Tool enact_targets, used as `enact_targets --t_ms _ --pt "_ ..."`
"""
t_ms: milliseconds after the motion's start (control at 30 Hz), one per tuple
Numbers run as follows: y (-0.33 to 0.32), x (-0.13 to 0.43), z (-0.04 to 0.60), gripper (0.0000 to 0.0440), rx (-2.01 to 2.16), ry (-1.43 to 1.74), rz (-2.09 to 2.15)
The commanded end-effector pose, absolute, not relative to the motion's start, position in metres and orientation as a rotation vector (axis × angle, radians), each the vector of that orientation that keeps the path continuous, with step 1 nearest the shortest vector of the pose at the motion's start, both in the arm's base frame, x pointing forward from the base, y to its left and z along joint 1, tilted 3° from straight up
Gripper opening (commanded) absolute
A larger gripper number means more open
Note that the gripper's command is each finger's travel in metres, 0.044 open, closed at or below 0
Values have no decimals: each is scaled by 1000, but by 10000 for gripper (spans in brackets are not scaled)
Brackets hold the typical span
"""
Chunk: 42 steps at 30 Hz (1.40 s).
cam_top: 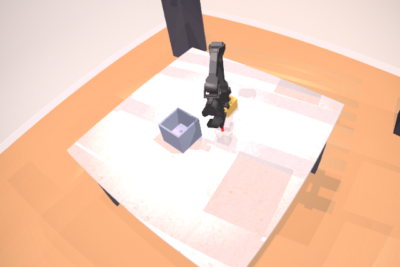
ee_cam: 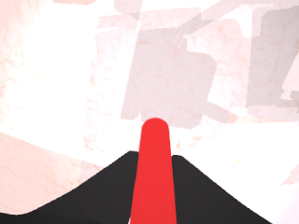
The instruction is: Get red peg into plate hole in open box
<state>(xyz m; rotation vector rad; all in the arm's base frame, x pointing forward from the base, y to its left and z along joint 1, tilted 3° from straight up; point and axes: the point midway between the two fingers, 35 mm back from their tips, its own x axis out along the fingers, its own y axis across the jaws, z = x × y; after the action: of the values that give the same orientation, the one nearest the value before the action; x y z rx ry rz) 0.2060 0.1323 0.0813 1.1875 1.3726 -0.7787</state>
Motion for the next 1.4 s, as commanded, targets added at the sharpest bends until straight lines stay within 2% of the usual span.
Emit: enact_targets --t_ms 0,567,1367 --pt "131 213 96 0 1197 1345 -743" --pt "85 240 162 0 1189 1181 -698" --pt "14 261 169 0 1148 1106 -848"
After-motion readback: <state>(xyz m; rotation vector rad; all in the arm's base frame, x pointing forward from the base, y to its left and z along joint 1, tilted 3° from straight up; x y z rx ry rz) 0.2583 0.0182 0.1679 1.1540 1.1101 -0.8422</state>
